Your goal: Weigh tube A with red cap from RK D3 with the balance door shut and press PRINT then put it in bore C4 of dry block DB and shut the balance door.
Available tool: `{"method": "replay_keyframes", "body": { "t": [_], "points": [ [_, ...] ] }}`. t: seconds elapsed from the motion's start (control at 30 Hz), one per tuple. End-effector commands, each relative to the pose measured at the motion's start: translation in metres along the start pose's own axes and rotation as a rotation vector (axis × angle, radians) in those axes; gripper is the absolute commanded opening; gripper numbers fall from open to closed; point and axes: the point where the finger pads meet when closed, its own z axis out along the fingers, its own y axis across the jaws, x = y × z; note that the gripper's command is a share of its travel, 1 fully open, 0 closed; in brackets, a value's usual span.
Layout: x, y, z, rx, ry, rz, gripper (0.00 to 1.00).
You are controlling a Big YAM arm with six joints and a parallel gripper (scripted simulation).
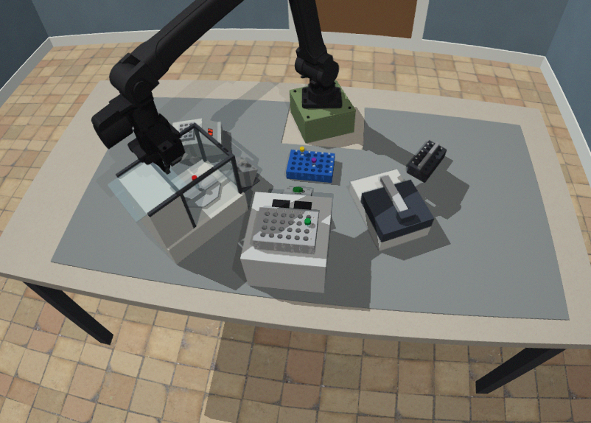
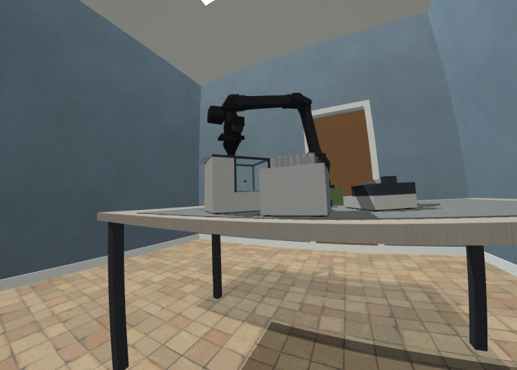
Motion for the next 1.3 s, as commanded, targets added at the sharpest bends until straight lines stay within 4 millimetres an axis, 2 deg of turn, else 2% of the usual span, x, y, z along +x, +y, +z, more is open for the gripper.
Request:
{"method": "replay_keyframes", "body": {
  "t": [0.0, 0.03, 0.07, 0.1, 0.5, 0.53, 0.6, 0.87, 0.97, 1.0, 1.13, 1.27],
  "points": [
    [0.004, -0.029, -0.015, 0.059, 0.0, 0.001, 0.06],
    [0.004, -0.02, -0.019, 0.069, 0.0, 0.001, 0.3],
    [0.004, -0.003, -0.015, 0.05, 0.001, 0.001, 0.3],
    [0.001, -0.011, -0.015, 0.046, -0.001, 0.0, 0.3],
    [0.0, -0.011, -0.015, 0.046, -0.001, 0.0, 0.3],
    [0.004, -0.005, -0.02, 0.052, 0.001, 0.001, 0.3],
    [0.003, -0.016, -0.043, 0.085, 0.0, 0.001, 0.3],
    [0.003, -0.015, -0.056, 0.085, 0.0, 0.001, 0.3],
    [0.003, -0.015, -0.056, 0.081, 0.0, 0.001, 0.3],
    [0.003, -0.016, -0.047, 0.061, 0.0, 0.001, 0.3],
    [0.003, -0.014, -0.066, 0.085, -0.001, 0.001, 0.3],
    [0.003, -0.014, -0.073, 0.086, -0.001, 0.001, 0.3]
  ]
}}
